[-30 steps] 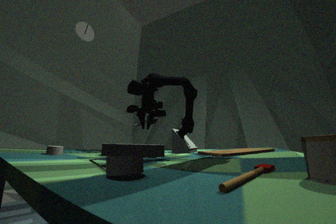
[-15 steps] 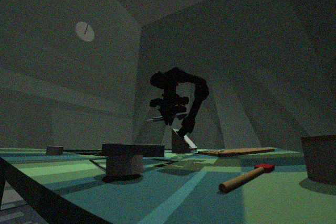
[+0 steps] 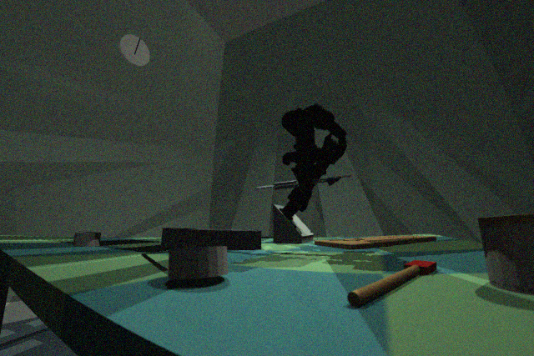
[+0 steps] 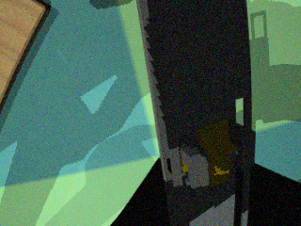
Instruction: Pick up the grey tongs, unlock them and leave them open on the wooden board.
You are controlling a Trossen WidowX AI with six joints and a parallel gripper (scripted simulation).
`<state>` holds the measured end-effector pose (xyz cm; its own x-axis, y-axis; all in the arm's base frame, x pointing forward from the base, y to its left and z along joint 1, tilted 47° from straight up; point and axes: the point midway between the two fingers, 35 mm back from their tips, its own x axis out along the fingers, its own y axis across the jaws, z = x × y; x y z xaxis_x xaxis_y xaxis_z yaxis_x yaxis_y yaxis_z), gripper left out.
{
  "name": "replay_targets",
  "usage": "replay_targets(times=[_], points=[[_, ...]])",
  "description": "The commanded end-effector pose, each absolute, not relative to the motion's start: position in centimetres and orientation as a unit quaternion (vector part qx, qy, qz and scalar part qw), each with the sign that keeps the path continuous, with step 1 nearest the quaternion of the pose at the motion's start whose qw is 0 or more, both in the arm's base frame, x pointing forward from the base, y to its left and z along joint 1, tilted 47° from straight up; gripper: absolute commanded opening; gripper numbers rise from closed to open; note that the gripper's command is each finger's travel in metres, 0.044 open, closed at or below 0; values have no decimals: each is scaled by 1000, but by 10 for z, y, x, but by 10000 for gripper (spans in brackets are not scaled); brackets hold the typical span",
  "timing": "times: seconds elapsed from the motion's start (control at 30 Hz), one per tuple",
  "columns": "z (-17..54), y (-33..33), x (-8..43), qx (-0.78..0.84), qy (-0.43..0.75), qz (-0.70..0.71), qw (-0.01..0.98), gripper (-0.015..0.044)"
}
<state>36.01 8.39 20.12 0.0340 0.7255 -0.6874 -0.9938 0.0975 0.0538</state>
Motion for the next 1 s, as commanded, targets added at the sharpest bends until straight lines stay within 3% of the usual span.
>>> replay_targets(times=[0.0,0.97], points=[[215,94,348,-240,274,640,676,-150],[258,194,263,-365,250,669,597,-150]])
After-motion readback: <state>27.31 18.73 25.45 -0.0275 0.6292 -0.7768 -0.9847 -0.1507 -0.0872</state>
